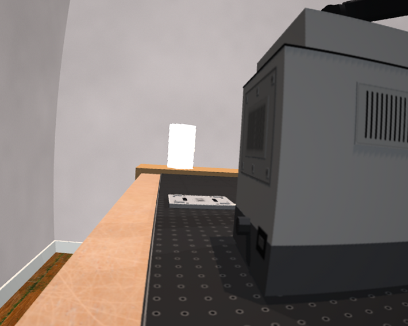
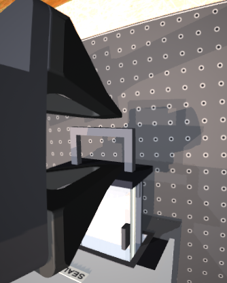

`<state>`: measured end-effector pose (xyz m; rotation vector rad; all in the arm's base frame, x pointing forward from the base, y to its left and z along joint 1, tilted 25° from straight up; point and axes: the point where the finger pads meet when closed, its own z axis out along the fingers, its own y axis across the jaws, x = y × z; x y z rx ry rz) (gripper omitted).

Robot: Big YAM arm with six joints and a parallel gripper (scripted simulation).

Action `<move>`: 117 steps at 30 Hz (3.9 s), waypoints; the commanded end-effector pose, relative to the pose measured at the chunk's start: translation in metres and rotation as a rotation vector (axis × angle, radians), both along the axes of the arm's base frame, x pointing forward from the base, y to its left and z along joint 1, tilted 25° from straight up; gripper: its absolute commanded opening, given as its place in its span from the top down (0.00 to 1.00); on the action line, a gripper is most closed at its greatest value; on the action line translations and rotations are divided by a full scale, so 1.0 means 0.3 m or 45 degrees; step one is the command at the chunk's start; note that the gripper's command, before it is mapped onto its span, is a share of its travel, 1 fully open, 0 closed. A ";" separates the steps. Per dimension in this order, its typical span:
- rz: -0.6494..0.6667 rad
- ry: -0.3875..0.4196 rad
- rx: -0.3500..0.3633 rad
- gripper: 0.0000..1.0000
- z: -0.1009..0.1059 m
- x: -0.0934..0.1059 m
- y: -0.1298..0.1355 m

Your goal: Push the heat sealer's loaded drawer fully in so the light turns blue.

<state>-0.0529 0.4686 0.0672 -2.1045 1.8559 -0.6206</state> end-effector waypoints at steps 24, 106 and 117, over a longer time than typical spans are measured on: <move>-0.009 -0.643 -0.117 0.70 -0.144 -0.067 -0.286; -0.031 -0.618 -0.093 0.70 -0.214 0.066 -0.307; -0.030 -0.620 -0.097 0.70 -0.229 0.085 -0.312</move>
